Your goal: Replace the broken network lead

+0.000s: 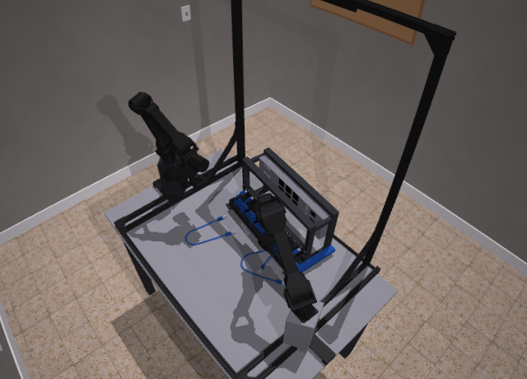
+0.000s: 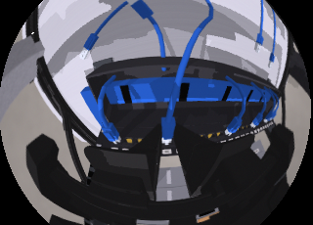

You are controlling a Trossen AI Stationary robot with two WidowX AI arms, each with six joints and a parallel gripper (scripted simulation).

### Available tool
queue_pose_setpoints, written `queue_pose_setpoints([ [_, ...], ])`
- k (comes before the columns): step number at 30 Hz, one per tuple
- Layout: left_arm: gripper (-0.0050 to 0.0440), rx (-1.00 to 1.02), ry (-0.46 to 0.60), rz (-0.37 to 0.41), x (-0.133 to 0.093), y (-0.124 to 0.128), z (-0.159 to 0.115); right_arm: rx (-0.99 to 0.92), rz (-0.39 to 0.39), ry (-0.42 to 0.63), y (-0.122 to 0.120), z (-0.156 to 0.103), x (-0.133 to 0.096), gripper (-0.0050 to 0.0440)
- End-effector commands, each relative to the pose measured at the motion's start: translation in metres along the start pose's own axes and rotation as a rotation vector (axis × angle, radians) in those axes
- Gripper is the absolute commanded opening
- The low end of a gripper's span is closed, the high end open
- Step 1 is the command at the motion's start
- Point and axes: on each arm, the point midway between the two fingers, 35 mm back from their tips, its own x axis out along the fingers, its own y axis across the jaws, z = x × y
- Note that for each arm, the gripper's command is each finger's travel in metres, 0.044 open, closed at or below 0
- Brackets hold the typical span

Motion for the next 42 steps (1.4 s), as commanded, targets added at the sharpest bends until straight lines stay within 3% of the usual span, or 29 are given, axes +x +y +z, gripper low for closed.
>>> queue_pose_setpoints([
  [1, 0.0054, -0.002, -0.002, -0.001, 0.0019, -0.0002, -0.0022, 0.000, 0.000, 0.000, 0.0000, 0.0000, 0.0000, 0.0176],
  [42, 0.0054, -0.002, -0.002, -0.001, 0.0052, -0.0001, -0.0095, 0.000, 0.000, 0.000, 0.0000, 0.0000, 0.0000, 0.0176],
])
